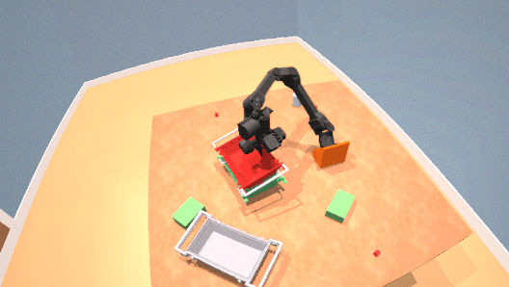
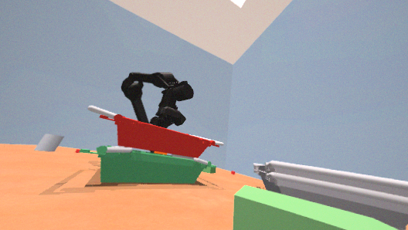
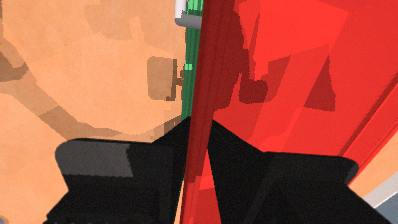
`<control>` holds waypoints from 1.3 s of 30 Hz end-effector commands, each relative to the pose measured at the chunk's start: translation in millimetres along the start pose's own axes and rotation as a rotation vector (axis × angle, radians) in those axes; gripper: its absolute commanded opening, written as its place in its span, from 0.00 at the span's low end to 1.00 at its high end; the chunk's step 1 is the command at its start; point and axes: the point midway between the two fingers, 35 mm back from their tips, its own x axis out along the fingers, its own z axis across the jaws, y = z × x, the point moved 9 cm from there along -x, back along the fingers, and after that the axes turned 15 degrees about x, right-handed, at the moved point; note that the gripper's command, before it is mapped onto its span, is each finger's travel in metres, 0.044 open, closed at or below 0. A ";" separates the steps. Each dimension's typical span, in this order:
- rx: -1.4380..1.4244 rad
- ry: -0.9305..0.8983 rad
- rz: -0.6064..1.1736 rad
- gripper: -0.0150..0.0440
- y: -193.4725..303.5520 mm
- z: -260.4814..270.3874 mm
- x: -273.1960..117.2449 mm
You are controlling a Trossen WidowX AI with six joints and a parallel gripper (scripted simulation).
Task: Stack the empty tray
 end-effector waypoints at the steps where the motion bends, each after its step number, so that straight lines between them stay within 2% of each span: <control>1: -0.002 -0.021 0.006 0.25 2.6 -0.1 6.0; 28: 0.000 -0.001 0.000 0.25 0.2 0.1 0.6; 39: -0.002 -0.021 0.006 0.25 3.6 2.1 13.5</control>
